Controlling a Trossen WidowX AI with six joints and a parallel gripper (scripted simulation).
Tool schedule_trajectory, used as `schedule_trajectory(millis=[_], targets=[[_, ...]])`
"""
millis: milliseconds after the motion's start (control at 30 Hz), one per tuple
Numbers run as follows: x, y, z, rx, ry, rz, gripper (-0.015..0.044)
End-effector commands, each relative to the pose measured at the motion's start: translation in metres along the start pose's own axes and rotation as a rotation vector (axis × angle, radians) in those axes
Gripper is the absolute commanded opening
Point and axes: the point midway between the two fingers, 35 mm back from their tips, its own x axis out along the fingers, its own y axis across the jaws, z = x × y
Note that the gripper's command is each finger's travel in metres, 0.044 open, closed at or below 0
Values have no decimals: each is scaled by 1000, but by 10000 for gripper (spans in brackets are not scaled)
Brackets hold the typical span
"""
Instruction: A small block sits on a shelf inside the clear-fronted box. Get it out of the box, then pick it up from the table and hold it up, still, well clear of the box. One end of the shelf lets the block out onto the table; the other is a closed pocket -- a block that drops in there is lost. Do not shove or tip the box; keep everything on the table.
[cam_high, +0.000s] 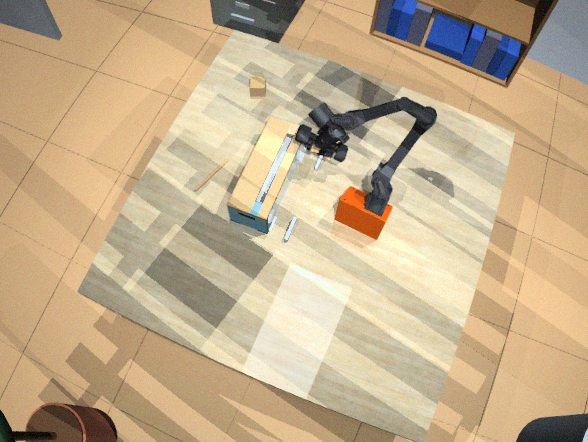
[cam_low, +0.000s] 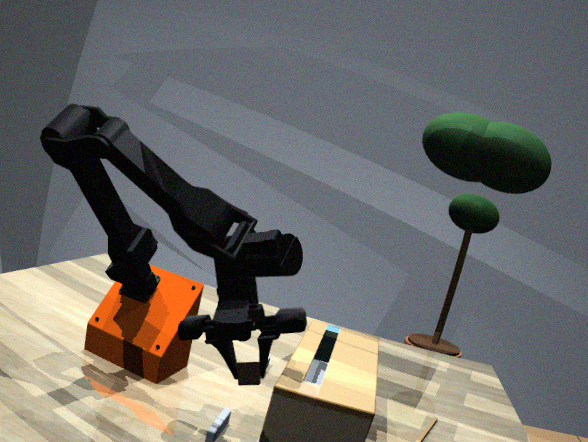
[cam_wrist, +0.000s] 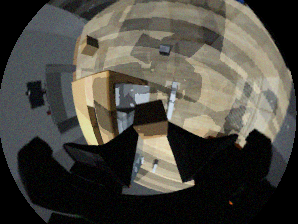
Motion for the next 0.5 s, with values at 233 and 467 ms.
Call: schedule_trajectory(millis=[233,467], targets=[[-9,-1,-3,-441,-17,-13,0],[-15,-2,-6,-721,-24,-24,0]])
